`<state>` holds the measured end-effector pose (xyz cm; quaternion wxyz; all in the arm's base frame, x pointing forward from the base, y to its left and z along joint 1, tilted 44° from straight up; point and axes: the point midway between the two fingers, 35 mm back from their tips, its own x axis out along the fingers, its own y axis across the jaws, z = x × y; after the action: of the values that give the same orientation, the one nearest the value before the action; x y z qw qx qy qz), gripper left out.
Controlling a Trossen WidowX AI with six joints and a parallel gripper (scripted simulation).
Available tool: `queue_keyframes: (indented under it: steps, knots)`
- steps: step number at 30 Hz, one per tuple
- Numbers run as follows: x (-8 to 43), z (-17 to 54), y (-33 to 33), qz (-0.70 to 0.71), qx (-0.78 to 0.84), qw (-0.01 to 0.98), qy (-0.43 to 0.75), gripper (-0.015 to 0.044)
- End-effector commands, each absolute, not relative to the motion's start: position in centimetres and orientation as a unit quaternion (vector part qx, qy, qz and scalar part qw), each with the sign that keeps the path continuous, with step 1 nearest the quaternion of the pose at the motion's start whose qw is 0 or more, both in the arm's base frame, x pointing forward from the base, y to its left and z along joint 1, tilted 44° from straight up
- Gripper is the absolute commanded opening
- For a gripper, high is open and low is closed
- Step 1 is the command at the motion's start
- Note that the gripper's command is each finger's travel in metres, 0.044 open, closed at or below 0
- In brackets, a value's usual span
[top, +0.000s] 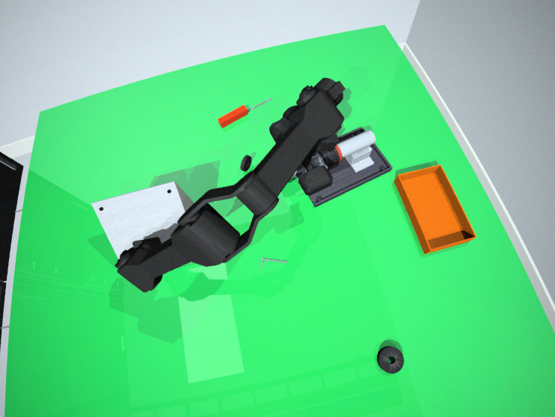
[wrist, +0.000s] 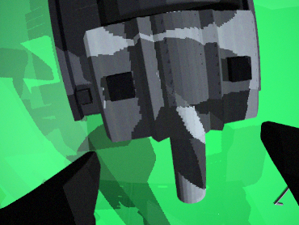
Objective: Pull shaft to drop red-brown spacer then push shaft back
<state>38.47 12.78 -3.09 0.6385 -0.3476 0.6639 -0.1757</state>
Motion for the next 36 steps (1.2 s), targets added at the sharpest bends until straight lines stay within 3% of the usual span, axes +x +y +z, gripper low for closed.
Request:
queue_keyframes:
  steps: [1,33,36]
  knots:
    - [38.5,-3.1,12.8,-0.175,-0.349,0.639,0.663,0.0440]
    - [38.7,-4.4,11.5,-0.175,-0.350,0.639,0.663,0.0440]
    - [38.6,-4.4,11.6,-0.176,-0.347,0.639,0.663,0.0361]
